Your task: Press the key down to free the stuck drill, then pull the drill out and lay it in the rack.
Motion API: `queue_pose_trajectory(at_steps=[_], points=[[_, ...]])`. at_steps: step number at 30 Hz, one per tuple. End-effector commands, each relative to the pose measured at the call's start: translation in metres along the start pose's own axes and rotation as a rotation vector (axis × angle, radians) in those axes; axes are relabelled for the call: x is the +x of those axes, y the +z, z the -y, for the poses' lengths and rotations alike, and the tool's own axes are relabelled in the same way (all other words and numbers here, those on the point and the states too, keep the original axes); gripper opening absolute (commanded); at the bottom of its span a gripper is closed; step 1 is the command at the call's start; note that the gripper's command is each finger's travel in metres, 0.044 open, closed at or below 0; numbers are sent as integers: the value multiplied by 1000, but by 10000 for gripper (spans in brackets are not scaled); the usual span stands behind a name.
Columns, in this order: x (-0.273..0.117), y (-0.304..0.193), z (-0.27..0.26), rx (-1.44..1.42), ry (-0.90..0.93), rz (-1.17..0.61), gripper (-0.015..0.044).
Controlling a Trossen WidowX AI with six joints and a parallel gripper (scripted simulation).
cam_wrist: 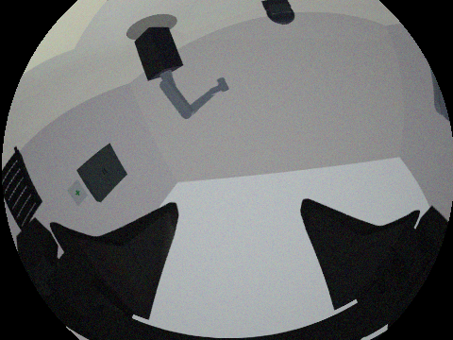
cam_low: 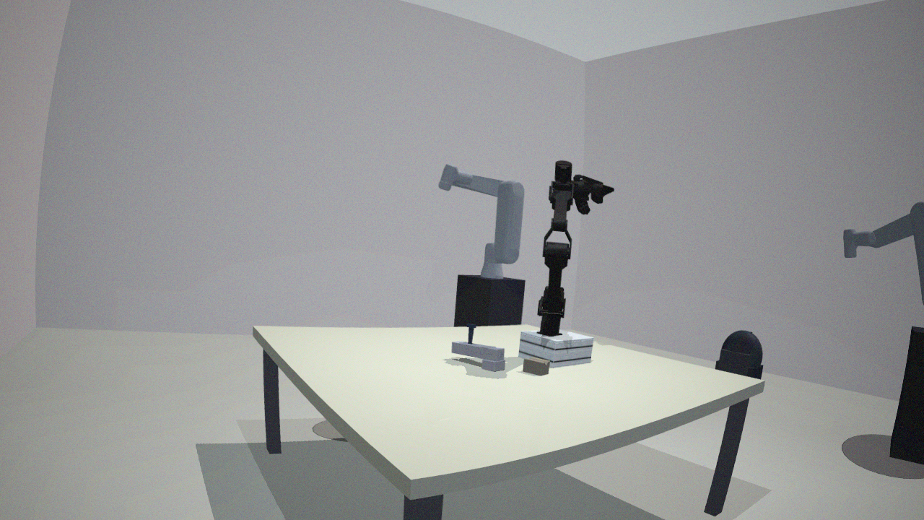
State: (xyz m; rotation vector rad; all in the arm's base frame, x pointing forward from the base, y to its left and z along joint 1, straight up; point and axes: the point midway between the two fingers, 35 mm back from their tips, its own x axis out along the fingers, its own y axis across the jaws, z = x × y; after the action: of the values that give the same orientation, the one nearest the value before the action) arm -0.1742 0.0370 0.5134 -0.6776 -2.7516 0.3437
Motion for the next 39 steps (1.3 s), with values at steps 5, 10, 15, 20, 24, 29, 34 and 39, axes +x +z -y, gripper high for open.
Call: queue_pose_trajectory(at_steps=[5,10,15,20,24,29,34,39], points=[[0,0,0,0,0,0,269],[-1,3,7,-12,-33,11,138],[-9,25,52,-184,-222,61,6],[-26,49,98,-448,-428,71,0],[-61,78,146,-747,-684,23,0],[-123,111,192,-1093,-1010,-135,0],[-199,141,217,-1388,-1317,-404,0],[-282,166,220,-1623,-1589,-794,0]])
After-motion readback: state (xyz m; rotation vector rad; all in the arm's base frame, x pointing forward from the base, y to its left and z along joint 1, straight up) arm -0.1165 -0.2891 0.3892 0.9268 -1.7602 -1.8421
